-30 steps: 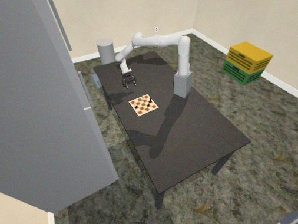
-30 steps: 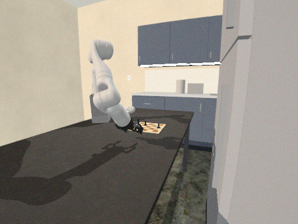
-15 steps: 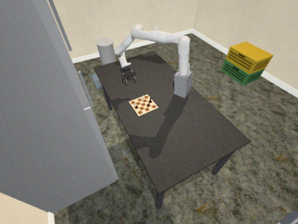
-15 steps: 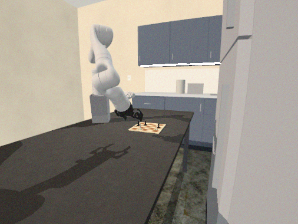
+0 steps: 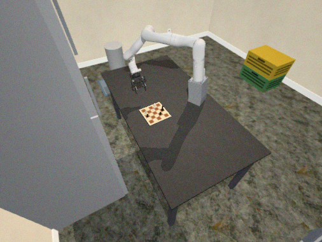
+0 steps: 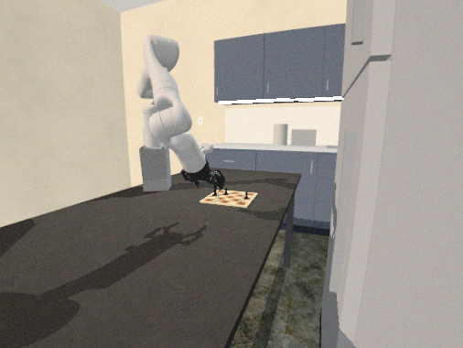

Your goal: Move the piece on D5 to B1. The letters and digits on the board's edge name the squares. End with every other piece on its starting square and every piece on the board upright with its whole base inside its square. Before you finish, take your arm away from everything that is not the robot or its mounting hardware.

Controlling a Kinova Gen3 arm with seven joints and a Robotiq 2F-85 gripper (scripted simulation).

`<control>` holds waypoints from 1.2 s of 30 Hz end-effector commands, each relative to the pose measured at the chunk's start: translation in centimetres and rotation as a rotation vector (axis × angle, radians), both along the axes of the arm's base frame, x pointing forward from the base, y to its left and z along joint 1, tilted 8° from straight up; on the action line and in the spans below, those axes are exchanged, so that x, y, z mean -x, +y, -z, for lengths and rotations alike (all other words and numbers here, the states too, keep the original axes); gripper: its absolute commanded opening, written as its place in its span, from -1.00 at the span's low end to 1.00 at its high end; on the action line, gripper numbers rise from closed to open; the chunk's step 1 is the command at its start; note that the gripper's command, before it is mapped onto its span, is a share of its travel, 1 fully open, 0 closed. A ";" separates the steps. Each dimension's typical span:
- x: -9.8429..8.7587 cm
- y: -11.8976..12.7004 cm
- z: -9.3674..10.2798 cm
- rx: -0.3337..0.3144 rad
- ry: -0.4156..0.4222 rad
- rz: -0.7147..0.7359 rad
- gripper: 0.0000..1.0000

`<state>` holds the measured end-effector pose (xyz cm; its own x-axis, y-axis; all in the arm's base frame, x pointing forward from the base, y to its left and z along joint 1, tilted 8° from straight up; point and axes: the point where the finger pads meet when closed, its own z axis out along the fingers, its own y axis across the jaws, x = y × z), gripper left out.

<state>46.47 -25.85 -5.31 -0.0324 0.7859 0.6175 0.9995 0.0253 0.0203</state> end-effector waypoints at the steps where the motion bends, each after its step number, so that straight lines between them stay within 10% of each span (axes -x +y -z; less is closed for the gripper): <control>1: -0.5 1.1 -0.3 0.008 0.002 -0.013 1.00; 19: -2.3 10.3 1.6 0.266 0.065 0.027 1.00; 36: 2.0 17.1 0.2 0.623 0.025 0.103 1.00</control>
<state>44.19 -10.59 -6.51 0.1098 0.9929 0.0446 0.9939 -0.1098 -0.0024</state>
